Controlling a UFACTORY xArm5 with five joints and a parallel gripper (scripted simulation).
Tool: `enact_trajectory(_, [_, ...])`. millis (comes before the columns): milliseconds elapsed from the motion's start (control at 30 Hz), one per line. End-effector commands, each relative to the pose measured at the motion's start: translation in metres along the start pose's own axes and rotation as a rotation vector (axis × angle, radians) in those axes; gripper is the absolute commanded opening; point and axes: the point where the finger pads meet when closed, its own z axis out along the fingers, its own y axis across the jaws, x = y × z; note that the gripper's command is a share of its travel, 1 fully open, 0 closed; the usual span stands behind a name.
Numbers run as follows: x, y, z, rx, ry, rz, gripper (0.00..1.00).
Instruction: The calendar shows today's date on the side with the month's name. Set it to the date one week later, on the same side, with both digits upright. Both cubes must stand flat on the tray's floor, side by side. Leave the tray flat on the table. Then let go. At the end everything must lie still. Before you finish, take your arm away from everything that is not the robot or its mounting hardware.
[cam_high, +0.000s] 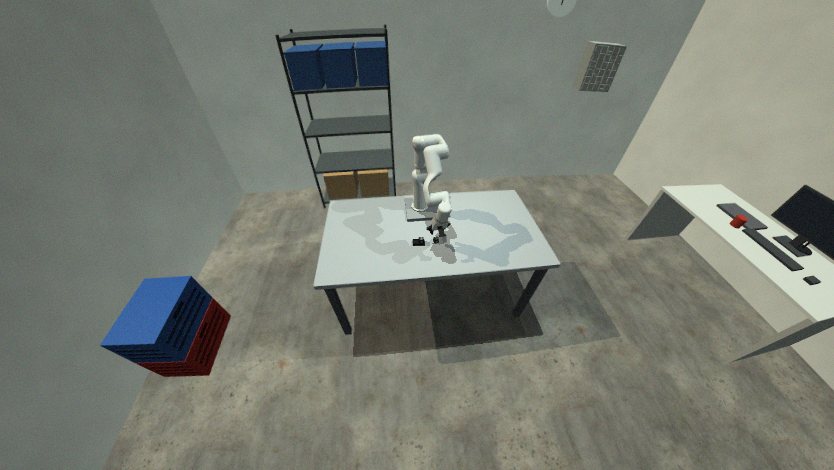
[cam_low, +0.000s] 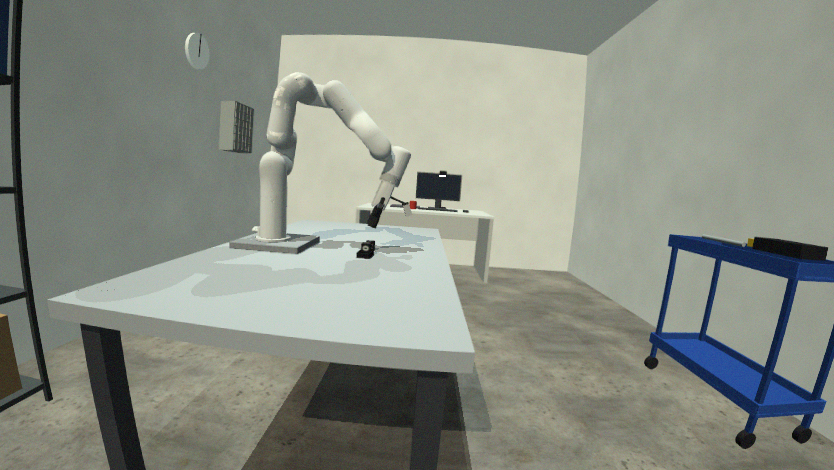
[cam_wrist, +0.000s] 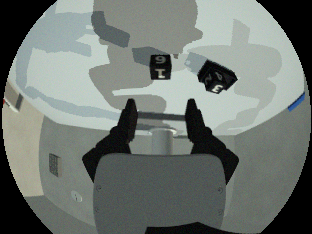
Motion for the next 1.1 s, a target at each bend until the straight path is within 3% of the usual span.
enact_trajectory(0, [0.0007, 0.0, -0.0011, 0.0, 0.03, 0.0, 0.71])
enact_trajectory(100, [0.0005, 0.0003, -0.0006, 0.001, 0.073, 0.0, 0.71])
enact_trajectory(200, [-0.0003, 0.0009, -0.0001, 0.002, 0.162, -0.001, 0.71])
enact_trajectory(267, [-0.0003, 0.0009, -0.0001, 0.002, 0.162, -0.001, 0.71])
enact_trajectory(367, [-0.0021, 0.0016, -0.0001, 0.003, 0.258, -0.001, 0.71])
enact_trajectory(467, [-0.0038, 0.002, -0.0004, 0.003, 0.319, -0.002, 0.71])
enact_trajectory(567, [-0.0042, 0.0021, -0.0005, 0.003, 0.332, -0.002, 0.71])
enact_trajectory(600, [-0.0042, 0.0021, -0.0005, 0.003, 0.332, -0.002, 1.0])
enact_trajectory(1067, [-0.0042, 0.0021, -0.0005, 0.003, 0.332, -0.002, 1.0])
